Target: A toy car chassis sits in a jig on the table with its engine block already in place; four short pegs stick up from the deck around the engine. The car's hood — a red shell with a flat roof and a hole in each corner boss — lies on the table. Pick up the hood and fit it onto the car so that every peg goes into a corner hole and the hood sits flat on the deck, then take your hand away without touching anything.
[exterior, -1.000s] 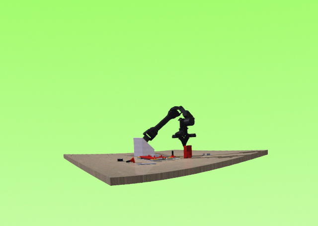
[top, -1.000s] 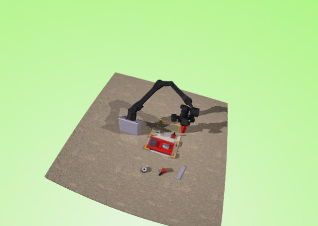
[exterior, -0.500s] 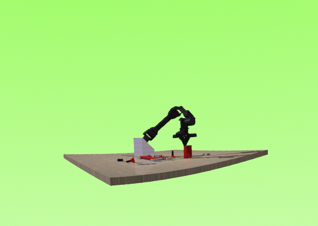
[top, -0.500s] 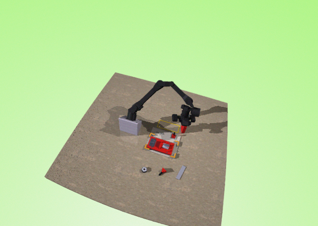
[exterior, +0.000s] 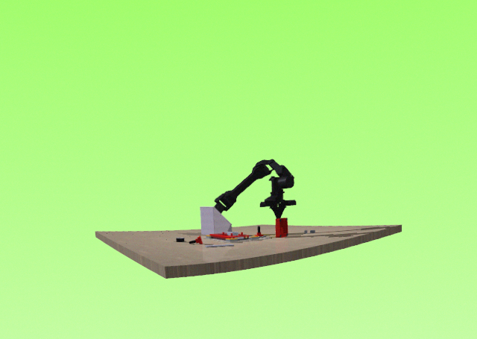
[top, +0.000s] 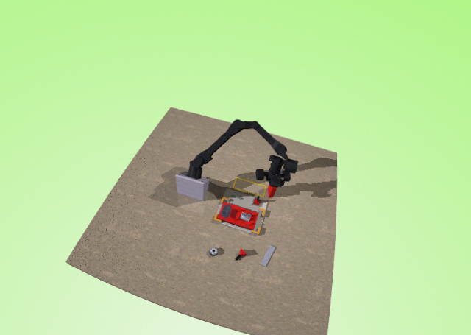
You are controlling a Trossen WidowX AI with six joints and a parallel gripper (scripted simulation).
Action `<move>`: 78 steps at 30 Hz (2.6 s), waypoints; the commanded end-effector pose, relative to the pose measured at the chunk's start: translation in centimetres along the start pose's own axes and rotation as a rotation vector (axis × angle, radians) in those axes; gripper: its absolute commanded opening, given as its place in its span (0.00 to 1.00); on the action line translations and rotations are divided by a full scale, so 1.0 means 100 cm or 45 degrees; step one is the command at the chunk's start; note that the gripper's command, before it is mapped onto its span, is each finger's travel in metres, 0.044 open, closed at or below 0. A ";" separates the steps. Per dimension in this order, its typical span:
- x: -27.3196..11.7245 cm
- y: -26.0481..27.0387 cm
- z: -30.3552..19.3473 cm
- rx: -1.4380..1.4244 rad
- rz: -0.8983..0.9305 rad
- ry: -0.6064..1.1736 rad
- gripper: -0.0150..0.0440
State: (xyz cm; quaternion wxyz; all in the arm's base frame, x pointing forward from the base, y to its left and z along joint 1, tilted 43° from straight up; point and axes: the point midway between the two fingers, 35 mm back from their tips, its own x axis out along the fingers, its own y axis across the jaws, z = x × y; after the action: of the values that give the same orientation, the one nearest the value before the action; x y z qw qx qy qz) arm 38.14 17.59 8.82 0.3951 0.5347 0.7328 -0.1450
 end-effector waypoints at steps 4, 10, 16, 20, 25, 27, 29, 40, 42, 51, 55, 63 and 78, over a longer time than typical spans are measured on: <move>0.003 0.002 0.002 0.017 -0.012 0.004 0.25; 0.003 0.004 0.002 0.016 -0.012 0.004 0.25; 0.003 0.006 0.002 0.016 -0.012 0.004 0.25; 0.003 0.008 0.002 0.016 -0.012 0.004 0.25; 0.003 0.010 0.002 0.016 -0.012 0.004 0.25; 0.003 0.011 0.003 0.016 -0.012 0.004 0.25; 0.003 0.011 0.003 0.016 -0.012 0.004 0.25; 0.003 0.015 0.003 0.016 -0.011 0.004 0.25; 0.003 0.016 0.003 0.016 -0.011 0.004 0.25; 0.003 0.020 0.003 0.016 -0.011 0.004 0.25; 0.003 0.021 0.003 0.016 -0.011 0.004 0.25; 0.003 0.024 0.003 0.016 -0.011 0.004 0.25; 0.003 0.029 0.003 0.015 -0.011 0.004 0.25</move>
State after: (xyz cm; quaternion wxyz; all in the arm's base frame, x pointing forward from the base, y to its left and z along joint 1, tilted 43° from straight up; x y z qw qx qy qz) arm 40.83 18.57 9.61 0.3959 0.5360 0.7316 -0.1442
